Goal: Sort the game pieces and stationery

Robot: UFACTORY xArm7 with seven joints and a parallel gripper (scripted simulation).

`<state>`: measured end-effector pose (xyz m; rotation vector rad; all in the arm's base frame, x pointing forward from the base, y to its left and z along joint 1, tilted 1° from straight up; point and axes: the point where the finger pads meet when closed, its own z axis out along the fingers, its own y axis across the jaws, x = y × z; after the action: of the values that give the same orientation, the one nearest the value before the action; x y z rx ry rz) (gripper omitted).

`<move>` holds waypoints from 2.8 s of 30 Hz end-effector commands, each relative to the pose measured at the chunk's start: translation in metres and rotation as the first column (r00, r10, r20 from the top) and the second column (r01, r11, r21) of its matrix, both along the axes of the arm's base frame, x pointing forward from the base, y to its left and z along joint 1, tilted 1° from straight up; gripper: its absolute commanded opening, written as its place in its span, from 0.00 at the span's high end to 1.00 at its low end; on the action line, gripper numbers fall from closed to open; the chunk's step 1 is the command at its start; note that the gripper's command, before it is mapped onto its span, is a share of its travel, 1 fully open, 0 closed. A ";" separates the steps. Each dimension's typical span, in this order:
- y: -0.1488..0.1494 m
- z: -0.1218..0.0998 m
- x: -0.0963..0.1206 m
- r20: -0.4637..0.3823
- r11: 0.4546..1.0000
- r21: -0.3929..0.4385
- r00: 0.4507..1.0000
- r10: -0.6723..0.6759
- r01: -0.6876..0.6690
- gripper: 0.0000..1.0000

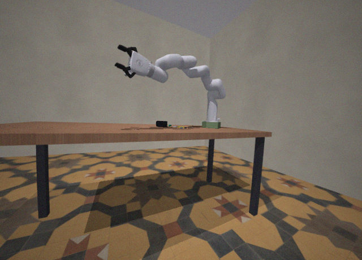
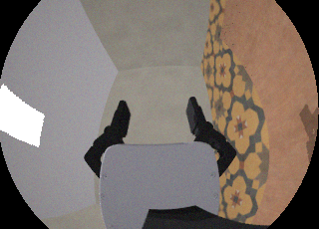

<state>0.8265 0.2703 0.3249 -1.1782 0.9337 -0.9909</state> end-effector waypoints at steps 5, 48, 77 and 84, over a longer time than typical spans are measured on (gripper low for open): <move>0.000 0.004 0.000 0.006 1.000 0.002 1.000 0.000 0.000 0.00; -0.035 -0.117 0.004 -0.045 0.975 0.199 0.994 -0.095 0.102 0.93; -0.146 -0.080 -0.010 -0.233 0.633 0.676 0.924 -0.303 0.378 0.93; -0.166 -0.076 -0.017 -0.270 0.530 0.740 0.905 -0.330 0.414 0.93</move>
<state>0.8132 0.1106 0.2430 -0.2964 1.5328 -0.7090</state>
